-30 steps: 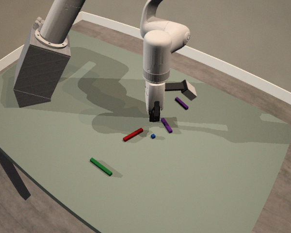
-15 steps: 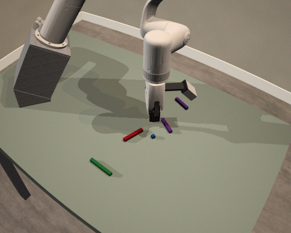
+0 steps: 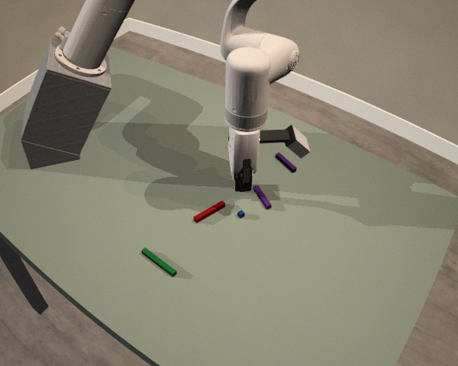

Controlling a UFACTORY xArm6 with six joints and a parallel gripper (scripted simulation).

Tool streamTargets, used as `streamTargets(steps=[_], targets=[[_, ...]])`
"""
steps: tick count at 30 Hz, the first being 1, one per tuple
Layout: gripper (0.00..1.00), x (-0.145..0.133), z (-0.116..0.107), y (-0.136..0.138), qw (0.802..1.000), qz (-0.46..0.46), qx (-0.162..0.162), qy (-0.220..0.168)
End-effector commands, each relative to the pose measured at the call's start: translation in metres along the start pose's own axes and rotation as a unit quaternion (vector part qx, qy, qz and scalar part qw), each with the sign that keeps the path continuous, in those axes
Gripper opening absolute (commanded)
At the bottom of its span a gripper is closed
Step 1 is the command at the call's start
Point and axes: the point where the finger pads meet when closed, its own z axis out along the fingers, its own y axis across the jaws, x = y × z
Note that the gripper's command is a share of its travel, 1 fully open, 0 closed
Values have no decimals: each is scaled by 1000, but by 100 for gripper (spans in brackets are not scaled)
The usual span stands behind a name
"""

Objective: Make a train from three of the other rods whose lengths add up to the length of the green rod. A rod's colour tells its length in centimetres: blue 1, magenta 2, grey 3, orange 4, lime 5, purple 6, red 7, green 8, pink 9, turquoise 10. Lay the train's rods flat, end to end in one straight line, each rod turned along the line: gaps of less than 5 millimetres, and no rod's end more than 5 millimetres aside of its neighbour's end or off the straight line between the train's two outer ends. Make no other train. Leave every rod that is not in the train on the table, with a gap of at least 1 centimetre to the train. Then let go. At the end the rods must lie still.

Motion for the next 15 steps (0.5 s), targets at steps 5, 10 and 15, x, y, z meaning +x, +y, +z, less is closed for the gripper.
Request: streamTargets(steps=[5,10,15], targets=[[24,1,0,1,1000,0,-1,1],[24,1,0,1,1000,0,-1,1],[24,1,2,1,1000,0,-1,1]])
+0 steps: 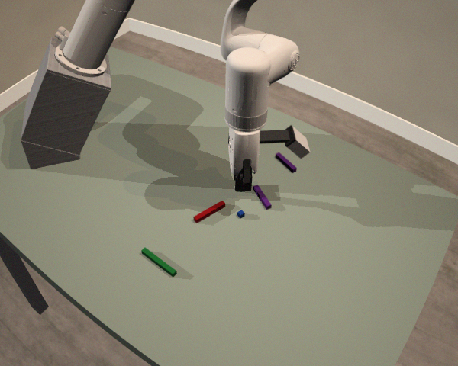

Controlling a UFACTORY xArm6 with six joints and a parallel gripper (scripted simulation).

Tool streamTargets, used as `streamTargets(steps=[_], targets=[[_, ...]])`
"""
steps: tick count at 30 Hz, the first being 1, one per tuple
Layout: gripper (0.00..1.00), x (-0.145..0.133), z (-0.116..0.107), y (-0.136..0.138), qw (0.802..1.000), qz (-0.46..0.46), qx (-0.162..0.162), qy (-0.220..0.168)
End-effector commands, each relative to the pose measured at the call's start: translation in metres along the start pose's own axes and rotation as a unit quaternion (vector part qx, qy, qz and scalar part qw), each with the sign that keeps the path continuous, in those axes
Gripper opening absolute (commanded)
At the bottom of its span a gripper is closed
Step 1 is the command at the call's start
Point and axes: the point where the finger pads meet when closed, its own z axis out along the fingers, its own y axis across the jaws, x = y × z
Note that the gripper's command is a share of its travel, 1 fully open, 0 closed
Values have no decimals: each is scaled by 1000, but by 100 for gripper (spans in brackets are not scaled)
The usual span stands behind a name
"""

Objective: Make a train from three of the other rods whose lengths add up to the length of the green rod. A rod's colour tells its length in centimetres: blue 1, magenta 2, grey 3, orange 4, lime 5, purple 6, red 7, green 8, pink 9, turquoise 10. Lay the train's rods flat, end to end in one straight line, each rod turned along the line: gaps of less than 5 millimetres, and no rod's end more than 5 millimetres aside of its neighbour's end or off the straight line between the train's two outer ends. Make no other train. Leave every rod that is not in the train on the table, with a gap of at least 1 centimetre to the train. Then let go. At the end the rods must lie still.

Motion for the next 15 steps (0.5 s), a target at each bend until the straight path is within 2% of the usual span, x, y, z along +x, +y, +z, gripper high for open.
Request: streamTargets(steps=[1,15], targets=[[24,1,2,1,1000,0,-1,1],[24,1,11,1,1000,0,-1,1]])
